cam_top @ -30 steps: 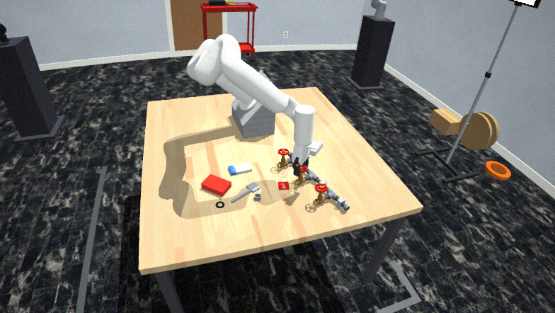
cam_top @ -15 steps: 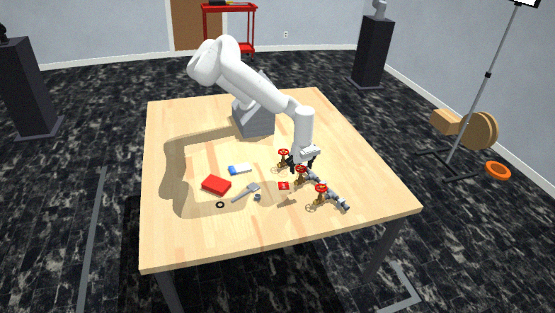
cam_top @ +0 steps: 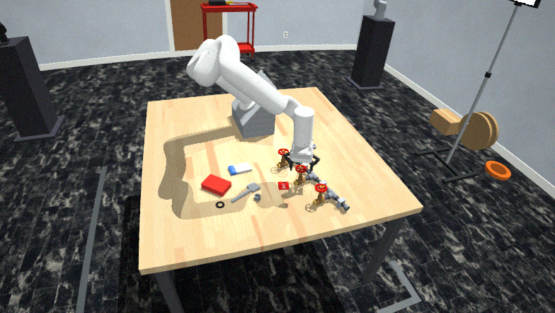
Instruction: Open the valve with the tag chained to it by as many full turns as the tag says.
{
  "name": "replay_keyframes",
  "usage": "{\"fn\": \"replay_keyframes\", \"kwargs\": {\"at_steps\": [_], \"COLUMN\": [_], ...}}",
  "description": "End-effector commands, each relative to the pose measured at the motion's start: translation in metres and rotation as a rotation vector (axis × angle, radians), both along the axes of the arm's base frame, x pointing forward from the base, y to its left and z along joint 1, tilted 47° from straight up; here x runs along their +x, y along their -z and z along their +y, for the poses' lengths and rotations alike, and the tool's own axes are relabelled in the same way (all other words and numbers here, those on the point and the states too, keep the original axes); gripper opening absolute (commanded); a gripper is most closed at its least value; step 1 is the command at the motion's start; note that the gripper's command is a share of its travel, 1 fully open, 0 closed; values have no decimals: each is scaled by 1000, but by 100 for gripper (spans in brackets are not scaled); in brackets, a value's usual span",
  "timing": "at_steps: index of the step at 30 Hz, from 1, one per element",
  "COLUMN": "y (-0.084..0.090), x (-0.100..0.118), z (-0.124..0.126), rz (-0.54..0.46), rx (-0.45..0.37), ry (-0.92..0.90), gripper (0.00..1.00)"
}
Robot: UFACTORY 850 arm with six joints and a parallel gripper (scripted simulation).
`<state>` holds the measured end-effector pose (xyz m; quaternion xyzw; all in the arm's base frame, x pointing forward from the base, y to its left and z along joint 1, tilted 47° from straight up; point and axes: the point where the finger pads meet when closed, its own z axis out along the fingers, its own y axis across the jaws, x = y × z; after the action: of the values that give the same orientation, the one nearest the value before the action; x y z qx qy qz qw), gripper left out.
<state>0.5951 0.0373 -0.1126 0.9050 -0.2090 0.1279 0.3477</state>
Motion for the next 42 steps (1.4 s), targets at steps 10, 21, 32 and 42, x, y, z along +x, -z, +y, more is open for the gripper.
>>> {"fn": "replay_keyframes", "kwargs": {"at_steps": [10, 21, 32, 42], "y": [0, 0, 0, 0], "x": [1, 1, 1, 1], "z": [1, 1, 1, 1], "rz": [-480, -746, -746, -746], "rx": [67, 99, 99, 99], "ry": [440, 632, 632, 632], "gripper": [100, 100, 100, 0]}}
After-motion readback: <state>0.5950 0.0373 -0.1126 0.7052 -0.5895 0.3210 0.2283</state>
